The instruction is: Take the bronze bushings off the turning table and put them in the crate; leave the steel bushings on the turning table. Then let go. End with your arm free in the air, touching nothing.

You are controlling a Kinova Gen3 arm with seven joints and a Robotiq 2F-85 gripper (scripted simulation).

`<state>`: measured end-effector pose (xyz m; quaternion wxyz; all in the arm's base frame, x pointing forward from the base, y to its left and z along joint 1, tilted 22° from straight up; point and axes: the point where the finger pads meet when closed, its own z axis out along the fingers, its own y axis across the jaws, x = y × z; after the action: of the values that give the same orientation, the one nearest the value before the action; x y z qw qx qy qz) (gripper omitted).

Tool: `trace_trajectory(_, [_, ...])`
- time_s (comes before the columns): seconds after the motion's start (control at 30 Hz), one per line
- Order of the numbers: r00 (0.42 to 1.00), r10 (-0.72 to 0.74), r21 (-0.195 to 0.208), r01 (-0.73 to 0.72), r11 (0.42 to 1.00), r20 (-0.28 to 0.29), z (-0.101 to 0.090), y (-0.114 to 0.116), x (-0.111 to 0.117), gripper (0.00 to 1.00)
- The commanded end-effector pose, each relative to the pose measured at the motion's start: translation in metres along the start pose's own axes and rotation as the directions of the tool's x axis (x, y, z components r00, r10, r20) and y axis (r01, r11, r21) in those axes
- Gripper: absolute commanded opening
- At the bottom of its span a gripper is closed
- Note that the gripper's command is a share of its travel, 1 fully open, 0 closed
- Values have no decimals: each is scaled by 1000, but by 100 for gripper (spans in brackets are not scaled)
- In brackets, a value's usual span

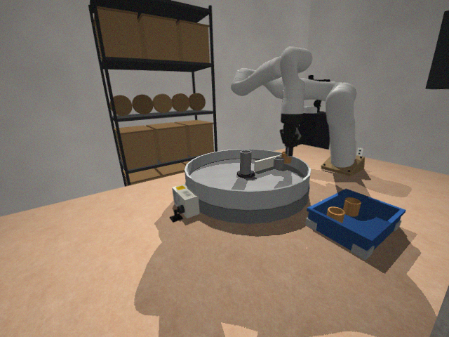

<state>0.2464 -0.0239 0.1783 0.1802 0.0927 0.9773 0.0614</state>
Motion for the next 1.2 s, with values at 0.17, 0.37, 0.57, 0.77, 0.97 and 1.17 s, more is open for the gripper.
trace_trajectory(0.17, [1000,1,1,-1,1000,3,-7,0,-1,0])
trace_trajectory(0.37, [1000,1,1,-1,1000,3,-7,0,-1,0])
trace_trajectory(0.57, [1000,1,1,-1,1000,3,-11,0,-1,0])
trace_trajectory(0.77, [1000,1,1,-1,1000,3,-14,0,-1,0])
trace_trajectory(0.97, [1000,1,1,-1,1000,3,-14,0,-1,0])
trace_trajectory(1.17, [1000,0,2,0,1000,3,-20,0,-1,0])
